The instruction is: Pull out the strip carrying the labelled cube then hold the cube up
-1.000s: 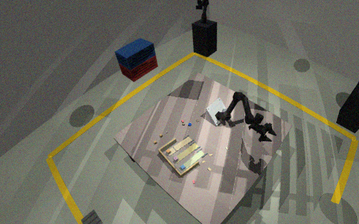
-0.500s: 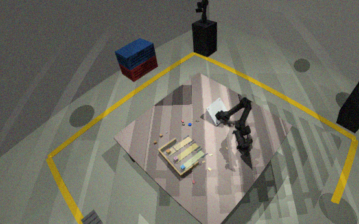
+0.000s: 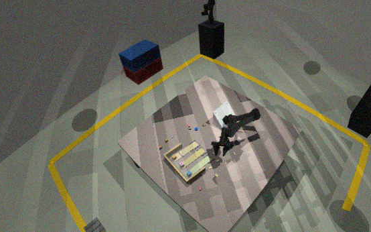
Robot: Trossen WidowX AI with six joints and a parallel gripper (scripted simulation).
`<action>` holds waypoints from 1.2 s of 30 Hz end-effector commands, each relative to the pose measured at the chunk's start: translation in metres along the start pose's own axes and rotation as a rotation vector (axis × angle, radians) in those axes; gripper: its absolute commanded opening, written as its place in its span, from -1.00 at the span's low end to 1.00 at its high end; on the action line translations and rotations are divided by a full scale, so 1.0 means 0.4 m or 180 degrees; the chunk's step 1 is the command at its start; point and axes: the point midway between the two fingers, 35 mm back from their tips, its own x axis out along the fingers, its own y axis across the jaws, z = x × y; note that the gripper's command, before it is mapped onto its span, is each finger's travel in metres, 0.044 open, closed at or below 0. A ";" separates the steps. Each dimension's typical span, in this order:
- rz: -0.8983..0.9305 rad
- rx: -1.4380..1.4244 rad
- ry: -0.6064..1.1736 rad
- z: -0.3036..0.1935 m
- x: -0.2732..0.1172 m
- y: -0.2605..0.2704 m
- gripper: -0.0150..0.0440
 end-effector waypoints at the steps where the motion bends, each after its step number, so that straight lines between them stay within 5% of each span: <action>1: -0.0180 0.0839 0.0274 -0.128 -0.052 -0.056 0.86; 12: -0.0997 0.3608 0.0484 -0.454 -0.295 -0.130 0.86; 36: -0.1029 0.3675 0.0499 -0.461 -0.296 -0.132 0.78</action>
